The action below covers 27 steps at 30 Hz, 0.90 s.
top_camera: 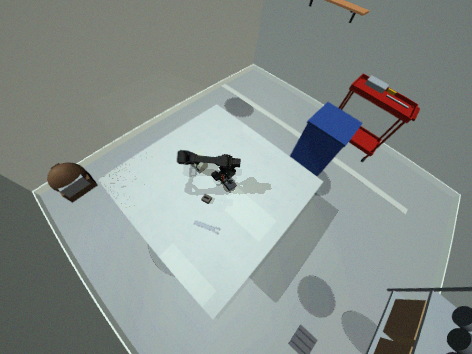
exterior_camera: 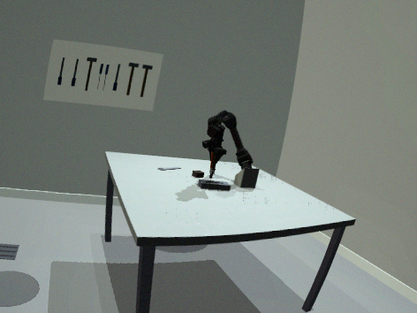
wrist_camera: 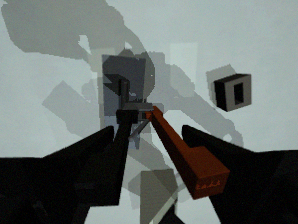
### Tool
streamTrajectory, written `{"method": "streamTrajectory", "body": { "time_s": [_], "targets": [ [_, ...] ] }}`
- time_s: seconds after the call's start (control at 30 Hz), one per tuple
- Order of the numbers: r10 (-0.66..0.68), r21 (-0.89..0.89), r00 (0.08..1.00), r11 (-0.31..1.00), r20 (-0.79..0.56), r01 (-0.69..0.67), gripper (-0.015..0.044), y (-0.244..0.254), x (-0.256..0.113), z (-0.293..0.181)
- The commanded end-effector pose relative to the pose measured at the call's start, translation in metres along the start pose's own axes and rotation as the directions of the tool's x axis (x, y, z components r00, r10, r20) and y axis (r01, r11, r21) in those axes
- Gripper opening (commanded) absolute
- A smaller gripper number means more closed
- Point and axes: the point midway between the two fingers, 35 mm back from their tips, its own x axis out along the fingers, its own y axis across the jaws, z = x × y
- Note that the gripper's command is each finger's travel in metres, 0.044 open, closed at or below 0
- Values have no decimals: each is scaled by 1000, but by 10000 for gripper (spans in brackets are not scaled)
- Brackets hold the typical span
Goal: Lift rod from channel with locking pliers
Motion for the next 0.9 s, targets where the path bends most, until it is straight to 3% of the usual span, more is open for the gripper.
{"method": "streamTrajectory", "body": {
  "time_s": [0.0,0.87],
  "targets": [
    [0,17,1000,1000,-3,0,317,10,0,-5],
    [-14,81,1000,997,-1,14,317,40,6,-21]
  ]
}}
